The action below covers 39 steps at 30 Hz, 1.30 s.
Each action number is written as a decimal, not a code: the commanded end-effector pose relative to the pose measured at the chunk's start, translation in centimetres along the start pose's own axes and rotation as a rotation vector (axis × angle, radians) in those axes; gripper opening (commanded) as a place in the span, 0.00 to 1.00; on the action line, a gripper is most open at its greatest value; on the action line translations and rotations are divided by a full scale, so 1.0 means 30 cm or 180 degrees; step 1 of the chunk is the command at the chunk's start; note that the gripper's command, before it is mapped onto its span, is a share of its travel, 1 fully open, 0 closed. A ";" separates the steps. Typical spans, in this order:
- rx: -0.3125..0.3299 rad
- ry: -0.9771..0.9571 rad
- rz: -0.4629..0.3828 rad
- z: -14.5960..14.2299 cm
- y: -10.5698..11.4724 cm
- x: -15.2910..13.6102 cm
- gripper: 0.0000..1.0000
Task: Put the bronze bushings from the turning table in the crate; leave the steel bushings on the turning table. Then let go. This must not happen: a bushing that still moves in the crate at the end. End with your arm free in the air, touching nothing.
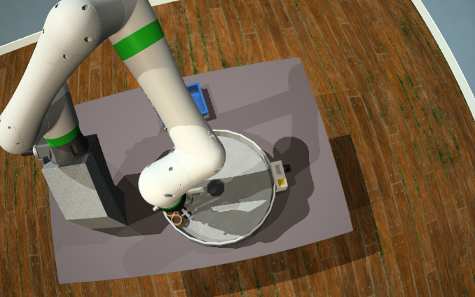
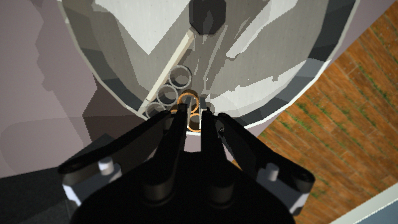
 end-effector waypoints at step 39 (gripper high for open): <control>-0.0001 0.0000 0.0000 0.001 -0.053 0.000 0.10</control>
Point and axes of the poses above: the point where the finger pads meet when closed, its own y axis back along the fingers, its own z axis across the jaws, x = y × z, the point moved 9 cm from there along y, back along the fingers, and after that the axes turned 4 degrees about -y, right-handed, at the moved point
